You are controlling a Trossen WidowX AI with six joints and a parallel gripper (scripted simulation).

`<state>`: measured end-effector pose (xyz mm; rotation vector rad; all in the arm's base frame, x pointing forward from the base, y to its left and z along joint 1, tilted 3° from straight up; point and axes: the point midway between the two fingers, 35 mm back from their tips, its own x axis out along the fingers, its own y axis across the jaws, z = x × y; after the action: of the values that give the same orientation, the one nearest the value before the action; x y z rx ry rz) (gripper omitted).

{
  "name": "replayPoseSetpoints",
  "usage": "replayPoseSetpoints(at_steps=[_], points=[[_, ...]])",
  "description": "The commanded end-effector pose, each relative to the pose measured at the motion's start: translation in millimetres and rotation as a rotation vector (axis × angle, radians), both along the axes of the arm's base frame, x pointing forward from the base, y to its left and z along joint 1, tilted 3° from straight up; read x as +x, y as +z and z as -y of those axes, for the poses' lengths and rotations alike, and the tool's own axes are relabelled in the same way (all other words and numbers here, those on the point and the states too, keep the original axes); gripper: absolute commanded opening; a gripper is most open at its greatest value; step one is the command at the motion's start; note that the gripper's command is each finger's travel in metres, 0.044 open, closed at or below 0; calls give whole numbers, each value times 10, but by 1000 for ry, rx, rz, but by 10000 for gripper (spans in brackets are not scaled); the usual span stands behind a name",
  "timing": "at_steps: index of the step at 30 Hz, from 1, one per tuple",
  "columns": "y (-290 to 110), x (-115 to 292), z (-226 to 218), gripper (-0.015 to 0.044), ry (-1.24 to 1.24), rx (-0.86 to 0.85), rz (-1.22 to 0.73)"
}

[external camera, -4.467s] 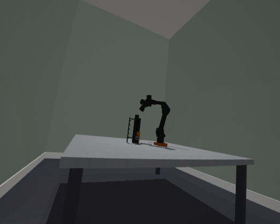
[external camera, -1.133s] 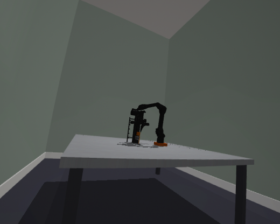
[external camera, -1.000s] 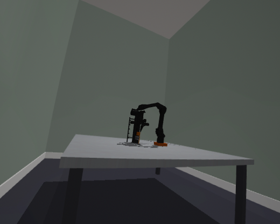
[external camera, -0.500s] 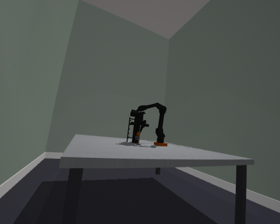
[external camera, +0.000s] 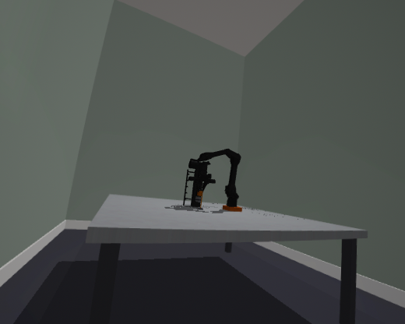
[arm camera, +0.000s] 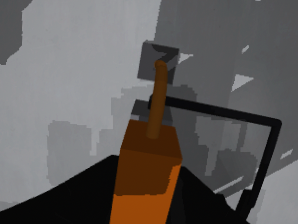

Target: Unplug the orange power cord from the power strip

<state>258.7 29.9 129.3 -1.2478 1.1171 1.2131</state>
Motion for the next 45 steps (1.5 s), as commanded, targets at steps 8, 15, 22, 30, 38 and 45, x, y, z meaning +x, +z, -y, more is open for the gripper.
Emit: replayPoseSetpoints(at_steps=[8,15,22,30,38,45], points=[[14,16,-162,0,0,5,3],[23,14,-274,0,1,7,2],[38,2,-387,0,1,9,1],[11,-32,-379,79,4,11,0],[1,-37,-358,289,4,11,-1],[71,-37,-627,440,4,13,-1]])
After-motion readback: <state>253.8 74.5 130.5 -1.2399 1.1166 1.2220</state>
